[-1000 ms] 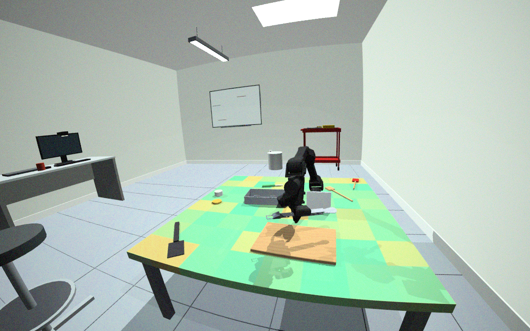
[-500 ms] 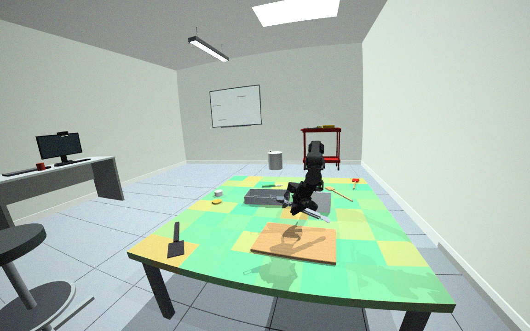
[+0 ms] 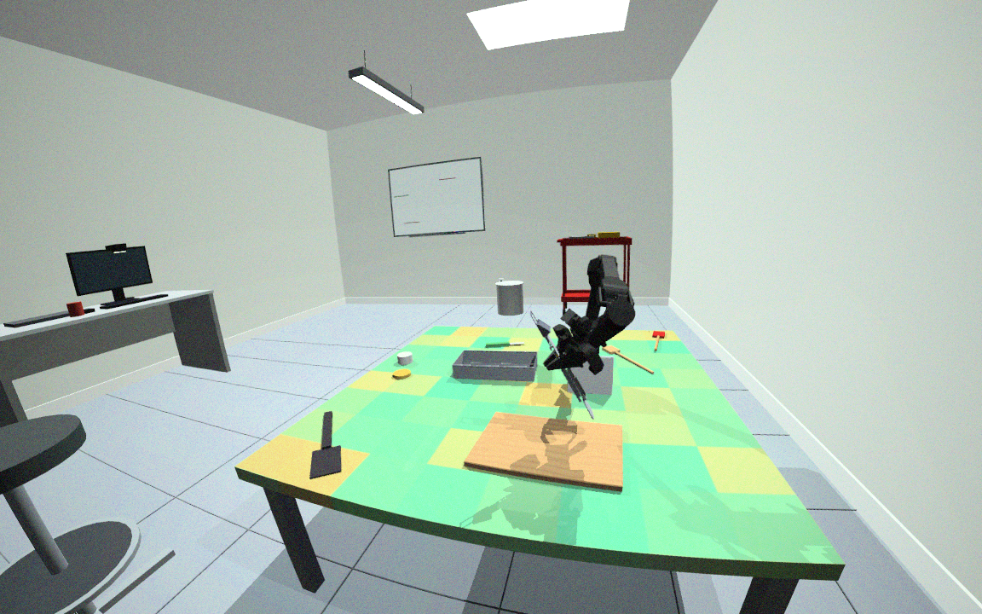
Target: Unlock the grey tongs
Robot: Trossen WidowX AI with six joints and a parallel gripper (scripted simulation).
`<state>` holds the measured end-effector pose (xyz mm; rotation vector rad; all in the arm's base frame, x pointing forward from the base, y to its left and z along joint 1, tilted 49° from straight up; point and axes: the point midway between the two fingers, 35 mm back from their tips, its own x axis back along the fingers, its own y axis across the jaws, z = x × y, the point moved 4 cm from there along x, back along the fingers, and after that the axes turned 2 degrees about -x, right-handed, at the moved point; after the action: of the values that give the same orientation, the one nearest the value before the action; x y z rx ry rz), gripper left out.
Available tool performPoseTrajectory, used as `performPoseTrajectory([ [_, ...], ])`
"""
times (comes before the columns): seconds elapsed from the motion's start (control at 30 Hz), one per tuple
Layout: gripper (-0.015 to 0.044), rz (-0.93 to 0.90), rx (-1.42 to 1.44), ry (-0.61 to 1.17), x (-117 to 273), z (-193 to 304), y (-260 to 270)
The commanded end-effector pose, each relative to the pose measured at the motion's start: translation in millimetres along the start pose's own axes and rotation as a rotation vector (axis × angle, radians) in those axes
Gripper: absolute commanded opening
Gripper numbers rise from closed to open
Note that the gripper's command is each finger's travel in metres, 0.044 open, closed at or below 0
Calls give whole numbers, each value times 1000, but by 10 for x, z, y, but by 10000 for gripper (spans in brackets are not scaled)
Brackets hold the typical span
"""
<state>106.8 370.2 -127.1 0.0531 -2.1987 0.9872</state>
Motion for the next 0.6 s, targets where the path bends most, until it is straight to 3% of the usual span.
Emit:
performPoseTrajectory([
  [0.0,-150,-2,-19,-120,178,-71,-31],
  [0.57,-150,-2,-20,-125,186,-73,-32],
])
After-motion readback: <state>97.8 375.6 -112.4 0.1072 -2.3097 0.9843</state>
